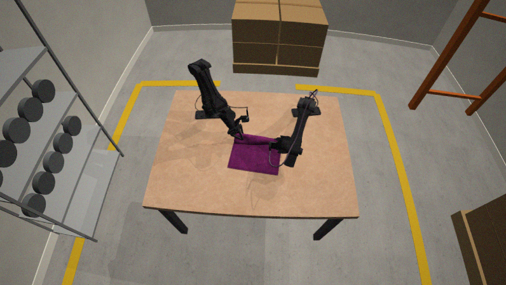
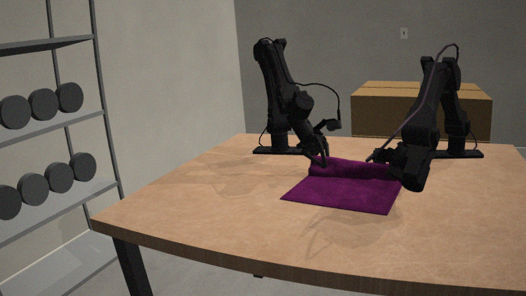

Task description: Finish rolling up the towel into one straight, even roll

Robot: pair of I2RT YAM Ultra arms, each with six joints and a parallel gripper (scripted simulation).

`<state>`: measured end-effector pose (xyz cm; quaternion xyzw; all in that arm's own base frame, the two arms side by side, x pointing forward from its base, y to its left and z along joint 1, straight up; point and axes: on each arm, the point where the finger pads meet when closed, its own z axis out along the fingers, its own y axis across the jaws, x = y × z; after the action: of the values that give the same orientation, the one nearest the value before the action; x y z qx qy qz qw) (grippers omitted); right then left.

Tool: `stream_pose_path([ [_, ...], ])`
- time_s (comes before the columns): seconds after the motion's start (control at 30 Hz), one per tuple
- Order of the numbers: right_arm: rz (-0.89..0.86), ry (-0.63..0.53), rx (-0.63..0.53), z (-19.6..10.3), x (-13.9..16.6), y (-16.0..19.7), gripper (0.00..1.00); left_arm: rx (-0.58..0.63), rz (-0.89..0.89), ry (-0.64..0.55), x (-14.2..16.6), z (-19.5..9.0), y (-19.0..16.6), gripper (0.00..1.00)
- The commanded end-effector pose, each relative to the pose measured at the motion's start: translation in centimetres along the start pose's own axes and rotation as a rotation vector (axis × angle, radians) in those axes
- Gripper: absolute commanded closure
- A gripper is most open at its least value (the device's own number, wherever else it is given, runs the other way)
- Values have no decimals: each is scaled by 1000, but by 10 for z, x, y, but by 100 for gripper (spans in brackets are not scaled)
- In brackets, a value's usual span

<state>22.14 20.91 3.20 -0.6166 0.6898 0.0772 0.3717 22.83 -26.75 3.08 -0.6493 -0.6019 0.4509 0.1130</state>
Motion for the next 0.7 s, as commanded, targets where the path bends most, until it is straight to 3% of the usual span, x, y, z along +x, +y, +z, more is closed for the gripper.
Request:
stream_pose_path([
  [0.0,-1,5,-14,3,2,5,73,-3,20,-2,-2,-3,4,69],
  [0.37,-1,5,-14,3,2,5,73,-3,20,-2,-6,-9,-4,26],
  [0.43,-1,5,-14,3,2,5,73,-3,20,-2,-6,-9,-4,26],
  [0.53,-1,5,-14,3,2,5,73,-3,20,-2,-7,-10,-4,15],
  [0.67,11,5,-28,3,2,5,73,-3,20,-2,-7,-19,-4,15],
])
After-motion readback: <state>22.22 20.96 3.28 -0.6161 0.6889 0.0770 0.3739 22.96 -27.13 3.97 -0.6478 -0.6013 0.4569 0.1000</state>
